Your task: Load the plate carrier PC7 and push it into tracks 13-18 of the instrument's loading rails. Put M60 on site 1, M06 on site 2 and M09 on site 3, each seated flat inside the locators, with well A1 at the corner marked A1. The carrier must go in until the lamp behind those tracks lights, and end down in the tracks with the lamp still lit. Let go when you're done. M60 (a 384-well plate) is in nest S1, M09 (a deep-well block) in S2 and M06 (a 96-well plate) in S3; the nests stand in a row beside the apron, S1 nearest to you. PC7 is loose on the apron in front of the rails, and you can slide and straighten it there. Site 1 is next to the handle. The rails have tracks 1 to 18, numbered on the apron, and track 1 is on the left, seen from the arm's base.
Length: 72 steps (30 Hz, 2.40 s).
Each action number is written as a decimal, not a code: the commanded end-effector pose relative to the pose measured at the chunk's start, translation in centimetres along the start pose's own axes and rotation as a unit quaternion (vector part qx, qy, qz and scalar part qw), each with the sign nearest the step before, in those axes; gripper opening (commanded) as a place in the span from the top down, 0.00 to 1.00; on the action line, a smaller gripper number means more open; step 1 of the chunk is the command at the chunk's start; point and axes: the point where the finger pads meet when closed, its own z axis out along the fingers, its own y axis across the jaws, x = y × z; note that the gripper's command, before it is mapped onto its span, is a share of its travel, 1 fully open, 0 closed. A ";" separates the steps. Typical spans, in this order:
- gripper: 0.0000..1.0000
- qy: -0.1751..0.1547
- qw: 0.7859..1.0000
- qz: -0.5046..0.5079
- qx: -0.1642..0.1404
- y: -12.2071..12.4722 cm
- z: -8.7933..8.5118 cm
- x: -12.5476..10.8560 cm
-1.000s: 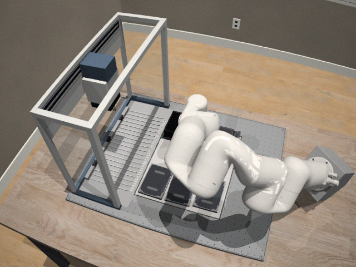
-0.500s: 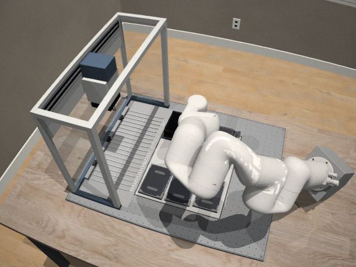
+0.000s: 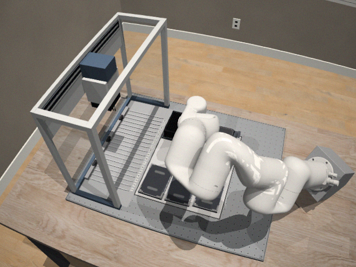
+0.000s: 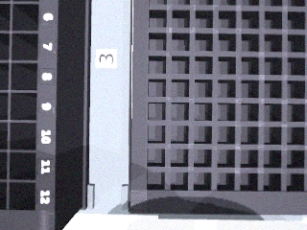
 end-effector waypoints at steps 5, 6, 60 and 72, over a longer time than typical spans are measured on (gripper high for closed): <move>0.00 0.001 1.000 0.000 0.001 -0.1 -0.9 0.0; 0.00 0.001 1.000 0.000 0.001 -0.1 -1.1 0.0; 0.00 0.001 1.000 -0.001 0.001 -0.1 -8.8 0.0; 0.00 0.001 1.000 -0.001 0.001 -0.1 -10.8 0.0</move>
